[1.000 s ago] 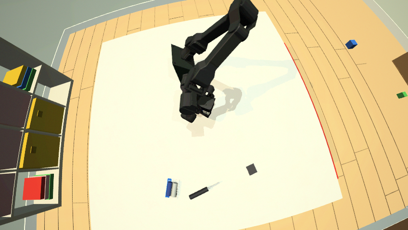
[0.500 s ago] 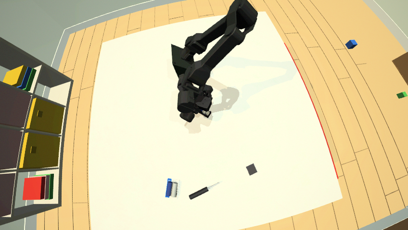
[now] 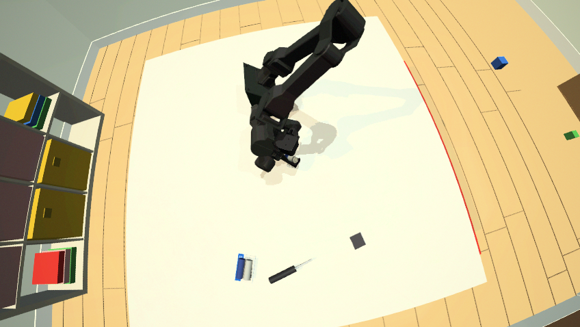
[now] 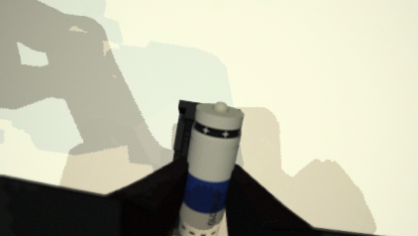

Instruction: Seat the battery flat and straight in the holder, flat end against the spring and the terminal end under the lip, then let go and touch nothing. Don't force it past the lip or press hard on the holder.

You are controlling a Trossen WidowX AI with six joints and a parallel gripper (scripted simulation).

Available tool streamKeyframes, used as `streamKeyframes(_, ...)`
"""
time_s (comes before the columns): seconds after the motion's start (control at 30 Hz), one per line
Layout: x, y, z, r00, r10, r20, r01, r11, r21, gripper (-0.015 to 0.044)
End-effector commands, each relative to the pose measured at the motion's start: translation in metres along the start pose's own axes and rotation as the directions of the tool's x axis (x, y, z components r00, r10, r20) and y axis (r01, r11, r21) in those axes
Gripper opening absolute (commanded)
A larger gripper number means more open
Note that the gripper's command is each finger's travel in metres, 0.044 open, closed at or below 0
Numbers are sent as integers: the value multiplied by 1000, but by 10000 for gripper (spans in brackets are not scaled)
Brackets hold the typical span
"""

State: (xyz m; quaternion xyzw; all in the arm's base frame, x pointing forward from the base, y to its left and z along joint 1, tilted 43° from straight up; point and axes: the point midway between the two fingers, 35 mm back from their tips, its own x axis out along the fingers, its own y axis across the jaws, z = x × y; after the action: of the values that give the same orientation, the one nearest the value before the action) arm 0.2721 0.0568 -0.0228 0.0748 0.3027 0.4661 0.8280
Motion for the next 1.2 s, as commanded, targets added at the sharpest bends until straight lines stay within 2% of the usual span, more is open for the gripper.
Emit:
streamKeyframes(0.0,0,2,-1,1000,4,21,-4,1000,8,65)
streamKeyframes(1.0,-8,4,-25,999,-14,42,14,1000,10,65)
streamKeyframes(1.17,-6,2,-25,1000,-17,11,17,1000,11,65)
